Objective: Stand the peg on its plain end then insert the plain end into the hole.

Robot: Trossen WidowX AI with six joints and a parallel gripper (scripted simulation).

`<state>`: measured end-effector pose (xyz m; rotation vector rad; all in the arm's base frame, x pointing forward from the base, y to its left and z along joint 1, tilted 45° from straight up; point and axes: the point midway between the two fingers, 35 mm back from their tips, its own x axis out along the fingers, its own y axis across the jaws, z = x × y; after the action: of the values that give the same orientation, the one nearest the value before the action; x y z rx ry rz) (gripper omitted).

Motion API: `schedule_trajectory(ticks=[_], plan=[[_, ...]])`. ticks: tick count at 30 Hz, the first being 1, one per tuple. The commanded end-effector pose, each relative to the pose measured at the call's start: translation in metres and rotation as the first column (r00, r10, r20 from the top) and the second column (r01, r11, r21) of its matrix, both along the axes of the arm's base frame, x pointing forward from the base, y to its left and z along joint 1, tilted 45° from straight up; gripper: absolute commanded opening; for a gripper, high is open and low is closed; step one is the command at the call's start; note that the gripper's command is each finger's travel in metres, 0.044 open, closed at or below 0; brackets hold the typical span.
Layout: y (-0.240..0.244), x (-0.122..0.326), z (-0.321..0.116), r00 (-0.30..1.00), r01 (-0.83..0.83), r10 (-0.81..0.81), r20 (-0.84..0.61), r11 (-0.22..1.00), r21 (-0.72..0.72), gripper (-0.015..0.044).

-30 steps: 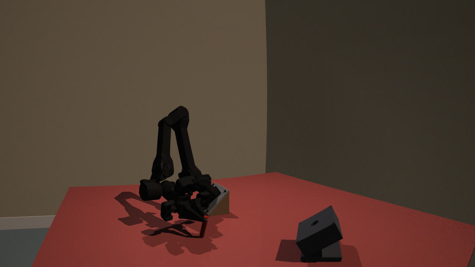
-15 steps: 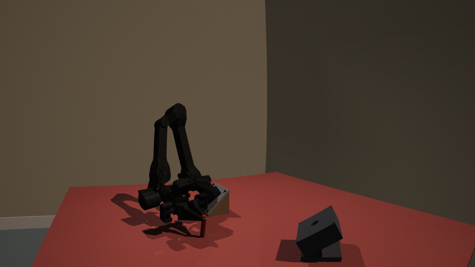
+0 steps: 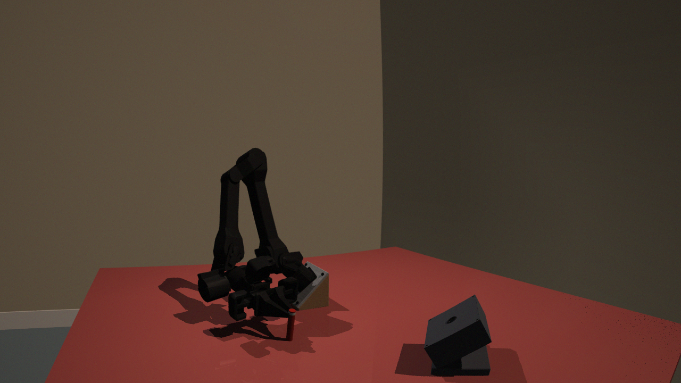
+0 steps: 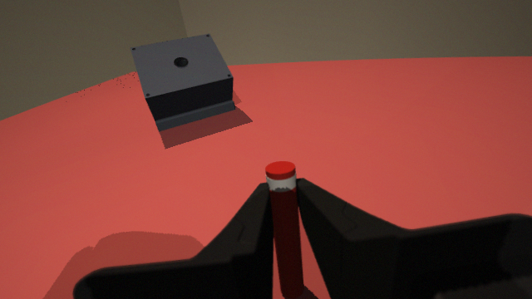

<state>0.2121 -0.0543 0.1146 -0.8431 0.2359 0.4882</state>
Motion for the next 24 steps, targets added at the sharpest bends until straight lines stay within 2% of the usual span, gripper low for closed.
schedule_trajectory(ticks=[1,24], plan=[[-0.0006,-0.0003,-0.0003,1.000,-0.001,0.001,0.000,1.000,-0.001,0.0050],[-0.0044,-0.0048,-0.0013,1.000,-0.019,0.019,0.016,1.000,0.007,0.0050]])
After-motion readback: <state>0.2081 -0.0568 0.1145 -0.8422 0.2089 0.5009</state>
